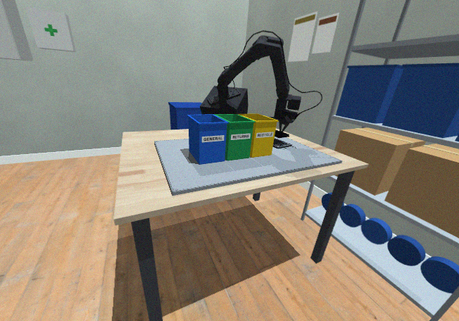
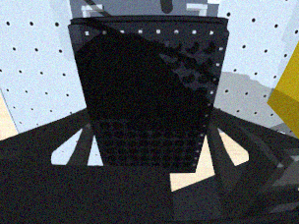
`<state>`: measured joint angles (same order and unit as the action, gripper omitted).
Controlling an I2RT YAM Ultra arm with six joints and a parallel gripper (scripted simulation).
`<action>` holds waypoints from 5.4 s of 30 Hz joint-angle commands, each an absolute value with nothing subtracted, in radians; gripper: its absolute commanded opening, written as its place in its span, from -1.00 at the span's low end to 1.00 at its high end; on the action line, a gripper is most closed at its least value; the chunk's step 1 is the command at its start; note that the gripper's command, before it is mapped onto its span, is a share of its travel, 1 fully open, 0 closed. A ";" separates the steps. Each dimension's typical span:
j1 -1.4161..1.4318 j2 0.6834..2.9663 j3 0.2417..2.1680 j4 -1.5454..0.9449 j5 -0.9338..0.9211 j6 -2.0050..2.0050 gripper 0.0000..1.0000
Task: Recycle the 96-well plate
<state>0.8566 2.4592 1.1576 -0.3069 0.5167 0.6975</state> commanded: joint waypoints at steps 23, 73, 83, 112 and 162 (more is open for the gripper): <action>0.936 2.331 1.162 -0.444 0.525 0.768 -1.00; 1.039 2.173 1.242 -0.720 0.506 0.885 -1.00; 1.062 2.146 1.266 -0.786 0.503 0.911 -1.00; 1.106 2.102 1.329 -0.916 0.498 0.959 -1.00; 1.093 2.090 1.312 -0.916 0.502 1.016 -1.00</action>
<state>1.0817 2.1334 1.3025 -0.9035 0.5018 0.9676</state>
